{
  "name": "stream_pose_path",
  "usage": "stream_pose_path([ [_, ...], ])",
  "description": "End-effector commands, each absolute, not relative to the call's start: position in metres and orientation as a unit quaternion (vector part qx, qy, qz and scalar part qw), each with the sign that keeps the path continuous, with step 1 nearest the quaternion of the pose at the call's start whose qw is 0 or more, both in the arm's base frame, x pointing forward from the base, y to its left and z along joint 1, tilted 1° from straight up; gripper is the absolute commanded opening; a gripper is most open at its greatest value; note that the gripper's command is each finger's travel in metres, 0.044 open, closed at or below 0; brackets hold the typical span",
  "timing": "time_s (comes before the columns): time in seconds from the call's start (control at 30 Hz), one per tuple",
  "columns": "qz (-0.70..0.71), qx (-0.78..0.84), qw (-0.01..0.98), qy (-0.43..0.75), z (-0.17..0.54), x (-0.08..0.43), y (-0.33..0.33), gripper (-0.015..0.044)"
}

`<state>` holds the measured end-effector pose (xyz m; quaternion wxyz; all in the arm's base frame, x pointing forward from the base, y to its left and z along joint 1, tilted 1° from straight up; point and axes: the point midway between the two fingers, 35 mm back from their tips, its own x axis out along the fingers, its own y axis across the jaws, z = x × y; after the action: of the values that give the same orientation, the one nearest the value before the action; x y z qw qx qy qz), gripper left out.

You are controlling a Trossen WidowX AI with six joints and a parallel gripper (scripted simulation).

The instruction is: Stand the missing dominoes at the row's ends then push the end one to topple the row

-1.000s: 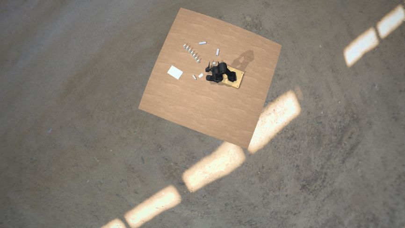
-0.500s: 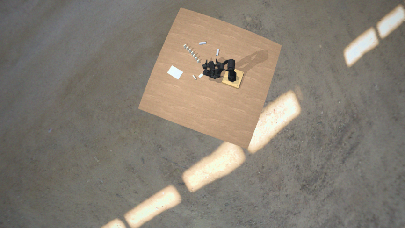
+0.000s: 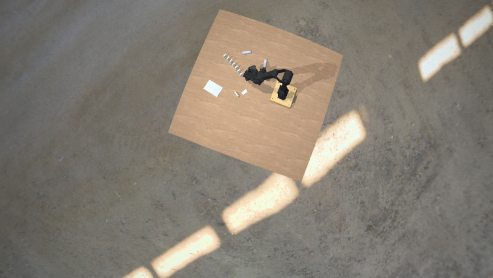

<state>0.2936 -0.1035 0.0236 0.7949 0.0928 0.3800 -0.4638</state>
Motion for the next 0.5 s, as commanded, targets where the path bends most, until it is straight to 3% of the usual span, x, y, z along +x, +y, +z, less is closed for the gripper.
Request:
stream_pose_path([
  [0.0,-0.388,0.315,0.669,0.551,0.075,0.258,-0.101,0.0440],
  [0.47,-0.365,0.382,0.611,0.590,0.101,0.234,-0.090,0.0440],
])
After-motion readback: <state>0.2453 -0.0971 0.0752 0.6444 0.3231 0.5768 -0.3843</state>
